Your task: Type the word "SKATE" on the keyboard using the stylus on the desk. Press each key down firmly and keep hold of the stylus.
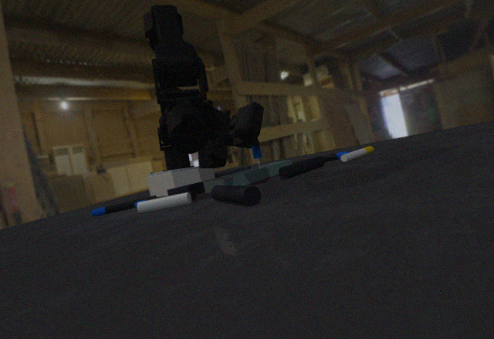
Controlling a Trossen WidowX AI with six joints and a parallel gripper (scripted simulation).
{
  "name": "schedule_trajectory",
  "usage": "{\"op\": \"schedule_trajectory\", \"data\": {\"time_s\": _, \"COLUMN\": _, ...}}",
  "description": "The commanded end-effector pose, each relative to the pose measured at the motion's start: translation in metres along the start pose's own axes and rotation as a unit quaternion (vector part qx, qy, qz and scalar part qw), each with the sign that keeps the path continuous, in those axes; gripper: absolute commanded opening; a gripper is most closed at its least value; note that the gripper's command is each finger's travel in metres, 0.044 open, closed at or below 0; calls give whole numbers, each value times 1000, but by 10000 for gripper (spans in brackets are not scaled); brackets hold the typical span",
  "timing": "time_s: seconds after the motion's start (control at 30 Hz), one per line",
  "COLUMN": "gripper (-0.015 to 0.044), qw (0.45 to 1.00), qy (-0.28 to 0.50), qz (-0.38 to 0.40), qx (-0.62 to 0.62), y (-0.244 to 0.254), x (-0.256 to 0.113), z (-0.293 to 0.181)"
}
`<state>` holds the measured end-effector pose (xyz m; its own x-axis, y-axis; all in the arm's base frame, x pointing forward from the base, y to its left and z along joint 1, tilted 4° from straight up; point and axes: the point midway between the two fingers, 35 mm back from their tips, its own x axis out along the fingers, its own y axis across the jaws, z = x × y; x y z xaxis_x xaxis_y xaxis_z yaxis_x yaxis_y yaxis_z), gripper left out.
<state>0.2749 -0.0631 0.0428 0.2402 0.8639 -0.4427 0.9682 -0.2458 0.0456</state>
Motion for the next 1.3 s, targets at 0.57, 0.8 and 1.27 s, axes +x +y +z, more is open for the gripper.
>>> {"op": "schedule_trajectory", "data": {"time_s": 0.57, "gripper": 81, "qw": 1000, "qy": 0, "qz": -3, "qx": 1, "y": -1, "x": 5, "z": 9}}
{"op": "schedule_trajectory", "data": {"time_s": 0.8, "gripper": 81, "qw": 1000, "qy": 0, "qz": -3, "qx": 1, "y": -1, "x": 5, "z": 9}}
{"op": "schedule_trajectory", "data": {"time_s": 1.27, "gripper": 81, "qw": 1000, "qy": 0, "qz": -3, "qx": 1, "y": -1, "x": -12, "z": -21}}
